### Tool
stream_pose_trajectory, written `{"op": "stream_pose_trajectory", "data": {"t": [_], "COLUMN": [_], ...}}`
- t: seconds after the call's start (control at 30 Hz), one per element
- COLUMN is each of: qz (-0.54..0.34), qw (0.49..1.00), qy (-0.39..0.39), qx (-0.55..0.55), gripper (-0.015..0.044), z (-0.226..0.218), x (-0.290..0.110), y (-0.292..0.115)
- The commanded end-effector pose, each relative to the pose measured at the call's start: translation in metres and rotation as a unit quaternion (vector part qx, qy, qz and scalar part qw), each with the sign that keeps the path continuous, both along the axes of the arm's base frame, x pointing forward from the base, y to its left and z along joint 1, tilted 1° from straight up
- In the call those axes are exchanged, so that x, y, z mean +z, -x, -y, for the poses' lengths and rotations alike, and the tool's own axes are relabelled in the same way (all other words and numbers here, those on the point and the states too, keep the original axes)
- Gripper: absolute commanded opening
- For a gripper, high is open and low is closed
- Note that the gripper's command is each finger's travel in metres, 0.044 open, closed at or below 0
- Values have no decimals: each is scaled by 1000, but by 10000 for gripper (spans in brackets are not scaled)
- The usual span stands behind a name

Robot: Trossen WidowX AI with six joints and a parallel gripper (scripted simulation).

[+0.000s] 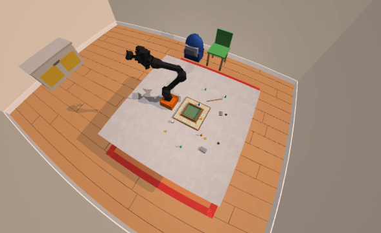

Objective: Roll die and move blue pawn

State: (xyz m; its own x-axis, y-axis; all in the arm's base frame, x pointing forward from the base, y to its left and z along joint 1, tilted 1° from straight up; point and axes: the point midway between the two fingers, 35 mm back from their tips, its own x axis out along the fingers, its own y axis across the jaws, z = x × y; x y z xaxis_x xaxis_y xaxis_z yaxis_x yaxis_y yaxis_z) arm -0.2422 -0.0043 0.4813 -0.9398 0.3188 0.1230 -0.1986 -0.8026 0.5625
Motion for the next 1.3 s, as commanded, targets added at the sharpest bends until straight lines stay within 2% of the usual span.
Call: {"op": "stream_pose_trajectory", "data": {"t": [0.0, 0.13, 0.33, 0.57, 0.73, 0.93, 1.1, 1.27], "qz": [3, 64, 137, 149, 127, 70, -6, -89], "qw": [1000, 990, 925, 784, 641, 434, 244, 46], "qy": [-4, -98, -274, -464, -587, -706, -766, -793], "qx": [4, 80, 224, 385, 477, 556, 595, 600], "gripper": [374, 275, 275, 275, 275, 275, 275, 275], "z": [2, 50, 139, 235, 287, 321, 326, 308], "x": [-1, -28, -82, -149, -202, -267, -318, -366], "y": [1, 19, 23, -16, -65, -140, -212, -275]}}
